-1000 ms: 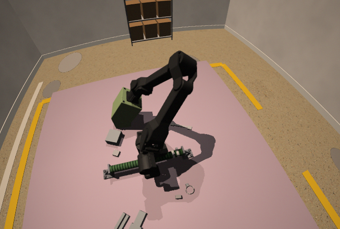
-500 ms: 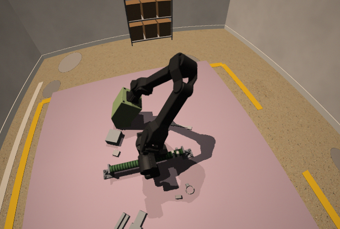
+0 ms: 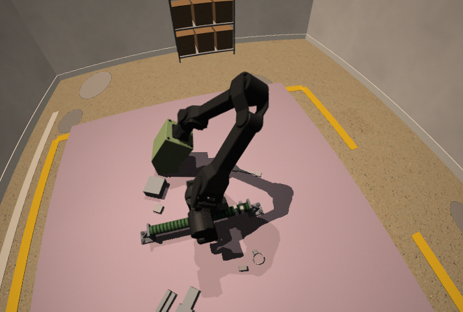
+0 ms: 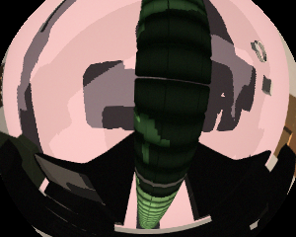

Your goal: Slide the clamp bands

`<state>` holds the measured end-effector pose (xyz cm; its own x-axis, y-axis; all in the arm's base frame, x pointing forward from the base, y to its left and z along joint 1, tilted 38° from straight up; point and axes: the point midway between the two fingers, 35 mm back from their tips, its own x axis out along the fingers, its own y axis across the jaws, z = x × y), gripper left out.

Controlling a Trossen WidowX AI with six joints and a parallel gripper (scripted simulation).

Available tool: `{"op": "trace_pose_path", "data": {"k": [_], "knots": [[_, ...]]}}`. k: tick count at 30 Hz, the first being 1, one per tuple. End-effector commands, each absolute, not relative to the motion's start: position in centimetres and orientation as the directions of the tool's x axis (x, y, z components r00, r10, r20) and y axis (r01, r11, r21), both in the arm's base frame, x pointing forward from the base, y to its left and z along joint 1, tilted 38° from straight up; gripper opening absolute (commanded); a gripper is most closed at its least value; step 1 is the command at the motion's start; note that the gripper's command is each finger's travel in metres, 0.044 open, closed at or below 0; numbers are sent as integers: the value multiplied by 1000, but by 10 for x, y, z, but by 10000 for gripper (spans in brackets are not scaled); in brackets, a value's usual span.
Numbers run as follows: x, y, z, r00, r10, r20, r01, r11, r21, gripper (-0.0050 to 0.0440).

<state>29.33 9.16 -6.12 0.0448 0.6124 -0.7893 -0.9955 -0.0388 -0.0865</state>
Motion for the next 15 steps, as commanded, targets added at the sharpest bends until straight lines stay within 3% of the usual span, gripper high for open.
{"op": "trace_pose_path", "data": {"k": [1,13,15], "knots": [[293,92,-62,44,614,-788,-996,-35,-83,150],[293,92,-62,44,614,-788,-996,-35,-83,77],[293,92,-62,44,614,-788,-996,-35,-83,29]]}}
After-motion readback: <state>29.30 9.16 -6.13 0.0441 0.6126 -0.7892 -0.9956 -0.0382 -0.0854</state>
